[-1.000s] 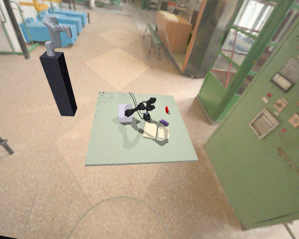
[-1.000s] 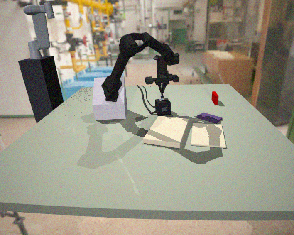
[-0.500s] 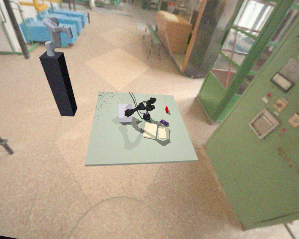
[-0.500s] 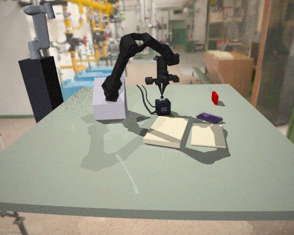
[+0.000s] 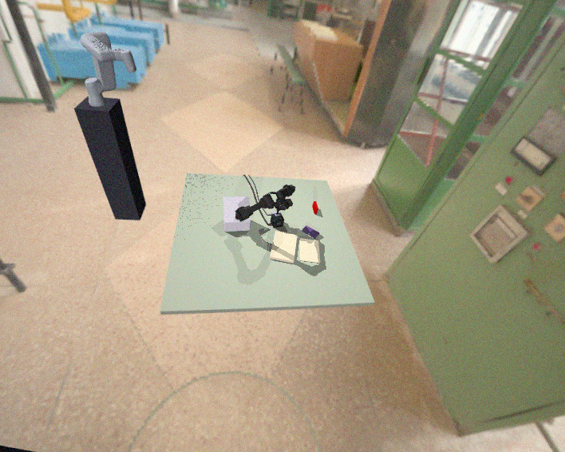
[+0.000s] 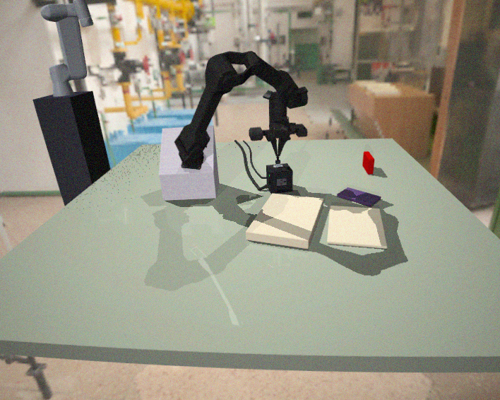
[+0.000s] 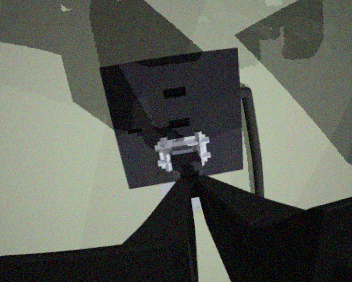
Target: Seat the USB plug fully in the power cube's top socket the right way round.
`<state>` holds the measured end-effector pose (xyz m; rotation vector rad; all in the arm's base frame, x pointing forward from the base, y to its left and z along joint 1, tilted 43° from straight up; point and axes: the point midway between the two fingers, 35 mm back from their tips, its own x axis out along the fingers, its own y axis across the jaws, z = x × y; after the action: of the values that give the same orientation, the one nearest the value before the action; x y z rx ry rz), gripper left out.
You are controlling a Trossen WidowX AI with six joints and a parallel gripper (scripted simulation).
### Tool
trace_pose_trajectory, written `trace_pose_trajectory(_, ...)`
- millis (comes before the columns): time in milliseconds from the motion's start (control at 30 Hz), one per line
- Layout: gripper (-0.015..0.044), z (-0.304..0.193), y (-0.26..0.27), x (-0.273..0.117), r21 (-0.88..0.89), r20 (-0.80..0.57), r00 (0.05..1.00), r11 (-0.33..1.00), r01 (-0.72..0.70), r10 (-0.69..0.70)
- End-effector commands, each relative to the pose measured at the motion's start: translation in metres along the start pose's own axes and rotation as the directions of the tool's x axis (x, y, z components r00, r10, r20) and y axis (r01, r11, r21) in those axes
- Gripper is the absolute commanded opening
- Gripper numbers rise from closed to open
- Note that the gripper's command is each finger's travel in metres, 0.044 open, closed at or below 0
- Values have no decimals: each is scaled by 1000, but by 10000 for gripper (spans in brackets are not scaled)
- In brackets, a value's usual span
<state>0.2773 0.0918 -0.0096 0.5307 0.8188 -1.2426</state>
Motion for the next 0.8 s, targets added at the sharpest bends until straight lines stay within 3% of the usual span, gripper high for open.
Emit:
trace_pose_trajectory(0,0,0,0,1,-6,2,1000,1000,0,0)
trace_pose_trajectory(767,0,0,0,4,-6,2,1000,1000,0,0)
